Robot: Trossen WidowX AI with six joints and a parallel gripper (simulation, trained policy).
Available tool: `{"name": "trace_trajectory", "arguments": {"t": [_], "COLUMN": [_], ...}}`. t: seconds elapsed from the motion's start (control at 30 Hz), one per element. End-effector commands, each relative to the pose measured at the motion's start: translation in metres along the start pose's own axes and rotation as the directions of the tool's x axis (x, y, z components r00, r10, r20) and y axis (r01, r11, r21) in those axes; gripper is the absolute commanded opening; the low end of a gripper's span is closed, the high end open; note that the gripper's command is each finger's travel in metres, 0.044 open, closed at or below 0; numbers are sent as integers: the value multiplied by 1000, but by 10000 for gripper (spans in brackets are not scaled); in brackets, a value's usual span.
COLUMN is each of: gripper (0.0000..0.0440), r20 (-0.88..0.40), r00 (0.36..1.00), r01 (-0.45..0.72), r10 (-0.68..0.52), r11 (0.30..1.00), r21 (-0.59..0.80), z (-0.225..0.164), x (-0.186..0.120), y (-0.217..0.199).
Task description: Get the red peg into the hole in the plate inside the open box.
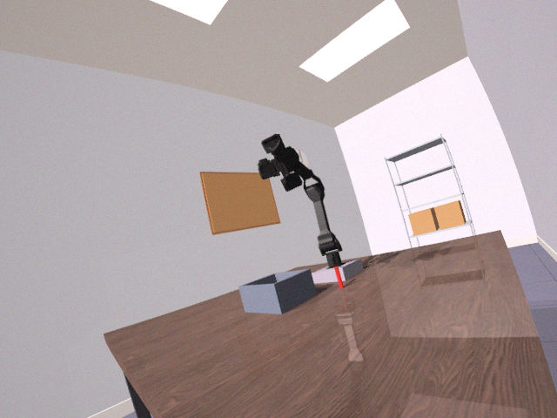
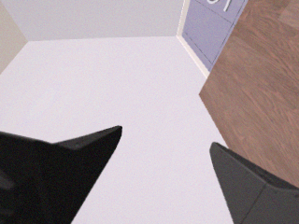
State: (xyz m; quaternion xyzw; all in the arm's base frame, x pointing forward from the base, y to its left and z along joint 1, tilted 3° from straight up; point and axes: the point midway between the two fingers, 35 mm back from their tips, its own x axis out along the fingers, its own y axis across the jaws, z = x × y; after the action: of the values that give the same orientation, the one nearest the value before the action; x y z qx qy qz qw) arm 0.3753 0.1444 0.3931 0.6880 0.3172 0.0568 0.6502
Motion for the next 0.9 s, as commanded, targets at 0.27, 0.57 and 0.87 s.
{"name": "trace_trajectory", "arguments": {"t": [0.27,0.57,0.87], "gripper": [440,440,440], "r20": [27,44,78], "r00": [960,827,621], "r01": [279,562,781], "r10": [-278,-560,-780], "r11": [960,824,608], "r21": [-35,-70,-140], "z": [-10,-29,-41], "x": [-1,-13,-38], "y": [-73,-150,-219]}}
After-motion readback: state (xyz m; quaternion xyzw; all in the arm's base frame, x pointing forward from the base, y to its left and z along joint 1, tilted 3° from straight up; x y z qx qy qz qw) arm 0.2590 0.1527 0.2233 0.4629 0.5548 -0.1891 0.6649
